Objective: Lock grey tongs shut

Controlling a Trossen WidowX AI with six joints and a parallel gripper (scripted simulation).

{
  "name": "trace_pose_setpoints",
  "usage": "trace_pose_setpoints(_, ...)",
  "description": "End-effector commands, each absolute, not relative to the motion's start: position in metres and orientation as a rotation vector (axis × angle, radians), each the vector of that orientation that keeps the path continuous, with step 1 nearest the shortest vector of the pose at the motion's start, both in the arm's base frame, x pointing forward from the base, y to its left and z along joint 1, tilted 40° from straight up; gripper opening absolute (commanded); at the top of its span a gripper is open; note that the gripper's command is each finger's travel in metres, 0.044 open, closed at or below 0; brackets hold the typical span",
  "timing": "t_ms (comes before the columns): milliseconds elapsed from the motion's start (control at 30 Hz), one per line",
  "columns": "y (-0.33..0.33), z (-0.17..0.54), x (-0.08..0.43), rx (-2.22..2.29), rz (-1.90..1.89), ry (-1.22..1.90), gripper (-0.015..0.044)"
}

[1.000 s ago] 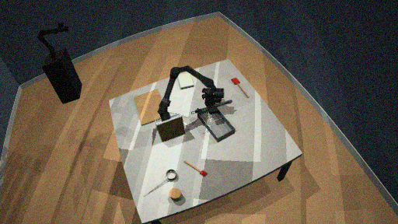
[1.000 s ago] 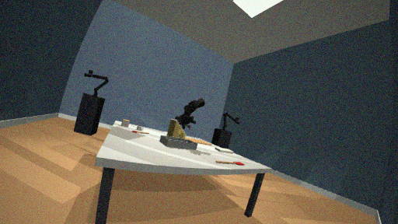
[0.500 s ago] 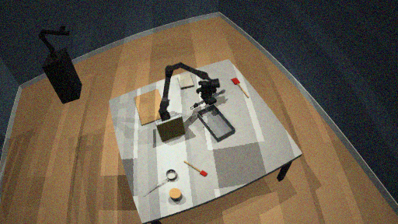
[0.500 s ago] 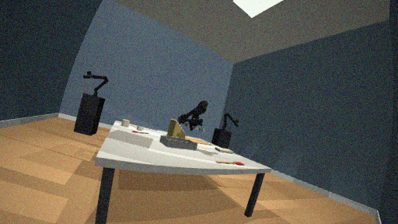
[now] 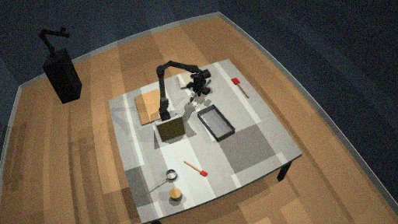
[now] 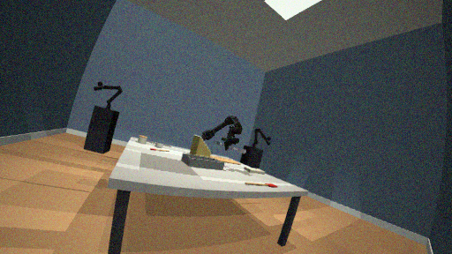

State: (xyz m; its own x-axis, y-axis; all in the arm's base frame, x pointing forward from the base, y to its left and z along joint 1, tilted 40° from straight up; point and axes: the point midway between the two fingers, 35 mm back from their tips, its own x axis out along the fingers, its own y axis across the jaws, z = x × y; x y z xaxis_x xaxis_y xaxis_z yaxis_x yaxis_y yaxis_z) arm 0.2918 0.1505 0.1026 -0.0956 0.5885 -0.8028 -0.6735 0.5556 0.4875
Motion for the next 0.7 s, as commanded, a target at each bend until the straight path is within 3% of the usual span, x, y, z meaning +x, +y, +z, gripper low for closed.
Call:
trace_pose_setpoints(0, 0.165, 0.119, 0.279, -0.148, 1.121, 1.229, -0.0150)
trace_pose_setpoints(667, 0.222, 0.185, 0.195, -0.431, 1.420, 0.928, -0.0150)
